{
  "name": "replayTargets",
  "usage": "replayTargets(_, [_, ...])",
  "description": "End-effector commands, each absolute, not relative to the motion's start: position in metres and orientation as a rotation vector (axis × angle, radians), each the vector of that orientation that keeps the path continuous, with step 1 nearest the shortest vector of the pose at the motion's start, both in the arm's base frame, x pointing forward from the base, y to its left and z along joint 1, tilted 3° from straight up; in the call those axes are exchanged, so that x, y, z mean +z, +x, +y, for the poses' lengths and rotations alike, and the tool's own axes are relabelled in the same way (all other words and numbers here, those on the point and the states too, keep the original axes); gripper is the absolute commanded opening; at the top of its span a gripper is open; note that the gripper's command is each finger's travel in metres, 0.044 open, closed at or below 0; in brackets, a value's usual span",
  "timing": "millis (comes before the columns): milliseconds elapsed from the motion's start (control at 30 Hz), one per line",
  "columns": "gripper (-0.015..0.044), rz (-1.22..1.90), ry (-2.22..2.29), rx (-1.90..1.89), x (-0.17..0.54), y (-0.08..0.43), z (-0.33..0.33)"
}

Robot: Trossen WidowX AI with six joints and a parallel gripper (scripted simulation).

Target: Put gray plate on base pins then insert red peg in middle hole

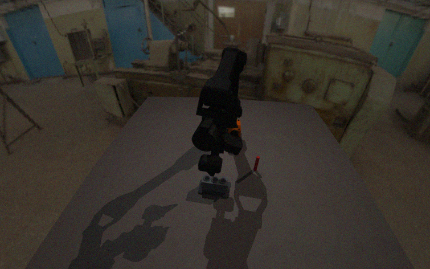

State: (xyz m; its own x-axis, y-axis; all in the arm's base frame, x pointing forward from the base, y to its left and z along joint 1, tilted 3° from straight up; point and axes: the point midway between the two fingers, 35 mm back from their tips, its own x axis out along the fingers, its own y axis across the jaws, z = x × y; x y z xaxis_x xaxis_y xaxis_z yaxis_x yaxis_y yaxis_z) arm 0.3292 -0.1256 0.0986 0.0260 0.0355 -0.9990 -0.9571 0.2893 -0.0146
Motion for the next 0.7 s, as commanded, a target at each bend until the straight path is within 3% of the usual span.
replayTargets(0, [0.044,1.32,-0.931,0.967,0.099,0.328,-0.121])
replayTargets(667, [0.044,1.553,0.269,-0.194,0.107,0.292,0.01])
